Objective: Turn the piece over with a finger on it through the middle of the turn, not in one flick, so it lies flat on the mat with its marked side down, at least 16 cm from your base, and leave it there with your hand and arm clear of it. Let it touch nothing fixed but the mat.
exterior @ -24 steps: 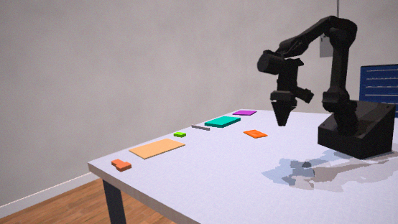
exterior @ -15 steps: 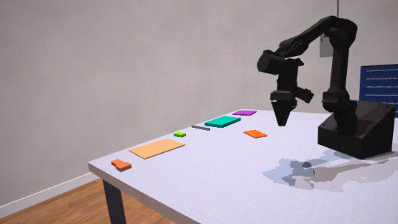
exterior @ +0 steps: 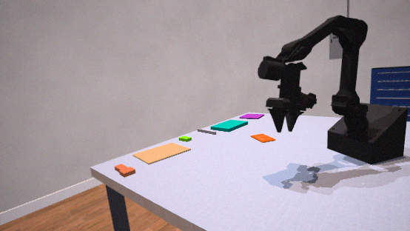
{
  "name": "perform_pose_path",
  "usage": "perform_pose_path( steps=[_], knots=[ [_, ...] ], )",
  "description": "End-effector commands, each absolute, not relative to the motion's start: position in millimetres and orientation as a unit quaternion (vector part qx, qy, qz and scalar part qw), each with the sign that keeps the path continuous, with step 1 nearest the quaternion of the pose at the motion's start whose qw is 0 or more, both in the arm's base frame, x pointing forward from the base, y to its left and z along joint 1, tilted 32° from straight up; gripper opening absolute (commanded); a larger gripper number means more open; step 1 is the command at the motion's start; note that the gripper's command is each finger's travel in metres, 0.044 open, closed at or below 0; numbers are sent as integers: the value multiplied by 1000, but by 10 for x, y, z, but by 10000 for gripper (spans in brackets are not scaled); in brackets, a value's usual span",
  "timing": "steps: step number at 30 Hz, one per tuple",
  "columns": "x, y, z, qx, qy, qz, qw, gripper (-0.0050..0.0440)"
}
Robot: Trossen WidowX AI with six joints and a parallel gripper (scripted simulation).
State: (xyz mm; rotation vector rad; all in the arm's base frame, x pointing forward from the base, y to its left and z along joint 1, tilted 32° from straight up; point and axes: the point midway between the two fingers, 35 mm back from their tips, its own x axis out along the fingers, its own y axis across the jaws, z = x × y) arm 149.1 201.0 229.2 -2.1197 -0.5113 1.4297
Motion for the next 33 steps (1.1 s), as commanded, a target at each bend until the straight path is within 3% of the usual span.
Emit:
perform_pose_path(
  steps=[1, 8, 10, 11, 25, 27, 28, 33],
  knots=[
    [1770, 1996, 2290, -749, -94, 553, 352, 440],
    [2232, 1883, 2223, -662, 64, 562, 491, 440],
    [2232, 1883, 2223, -662, 64, 562, 491, 440],
    [2042, 1924, 2234, -698, 6, 564, 441, 440],
    [2982, 1464, 2010, -446, 308, 498, 677, 440],
    [2982, 1464, 2010, -446, 308, 498, 677, 440],
    [2795, 1579, 2053, -503, 257, 521, 640, 440],
    [3122, 1338, 1945, -390, 354, 472, 707, 440]
  ],
)
